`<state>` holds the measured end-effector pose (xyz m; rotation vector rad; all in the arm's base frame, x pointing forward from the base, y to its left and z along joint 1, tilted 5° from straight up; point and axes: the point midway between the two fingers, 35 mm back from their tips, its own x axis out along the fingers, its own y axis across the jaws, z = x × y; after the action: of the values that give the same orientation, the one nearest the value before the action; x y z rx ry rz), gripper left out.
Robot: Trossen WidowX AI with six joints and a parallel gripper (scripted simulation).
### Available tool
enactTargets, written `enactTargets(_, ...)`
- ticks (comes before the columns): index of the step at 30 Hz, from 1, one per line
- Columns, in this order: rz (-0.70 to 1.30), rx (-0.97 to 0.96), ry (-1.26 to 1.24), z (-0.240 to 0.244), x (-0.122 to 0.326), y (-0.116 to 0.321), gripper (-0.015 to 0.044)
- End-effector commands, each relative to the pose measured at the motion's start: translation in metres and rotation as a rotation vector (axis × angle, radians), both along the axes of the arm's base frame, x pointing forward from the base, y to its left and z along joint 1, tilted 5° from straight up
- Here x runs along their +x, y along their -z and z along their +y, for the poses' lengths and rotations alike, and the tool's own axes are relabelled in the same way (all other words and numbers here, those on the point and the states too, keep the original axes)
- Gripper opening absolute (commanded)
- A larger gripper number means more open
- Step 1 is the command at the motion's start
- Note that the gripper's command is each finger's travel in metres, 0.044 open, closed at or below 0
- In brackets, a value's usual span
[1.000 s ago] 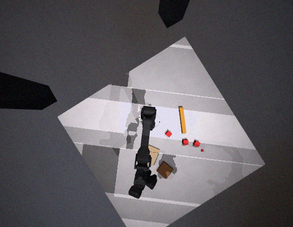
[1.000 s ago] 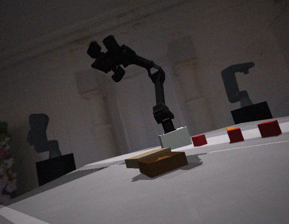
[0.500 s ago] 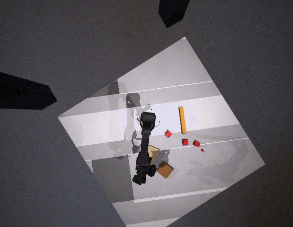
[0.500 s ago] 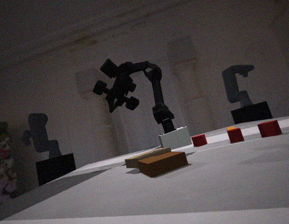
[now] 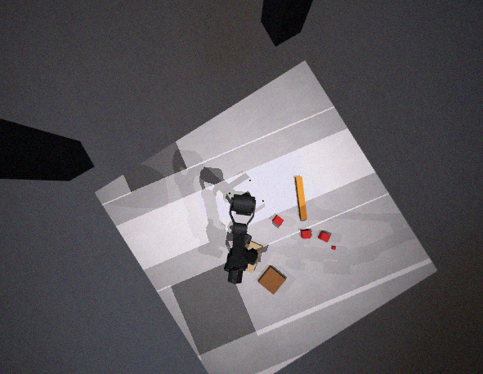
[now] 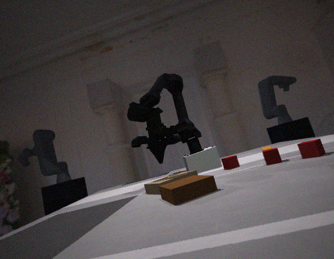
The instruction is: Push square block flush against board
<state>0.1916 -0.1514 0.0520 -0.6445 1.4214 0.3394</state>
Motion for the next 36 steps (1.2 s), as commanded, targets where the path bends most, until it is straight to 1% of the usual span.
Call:
enactTargets(1, 0.096, 0.061, -0.002, 0.015, -0.022, 0.022, 0.0)
enactTargets(6, 0.1, 0.064, -0.002, 0.015, -0.023, 0.025, 0.0)
enactTargets(10, 0.1, 0.065, -0.001, 0.011, -0.021, 0.069, 0.0)
enactTargets(12, 0.101, 0.064, -0.002, 0.011, -0.022, 0.078, 0.0)
enactTargets(36, 0.099, 0.067, -0.002, 0.026, 0.004, 0.078, 0.0)
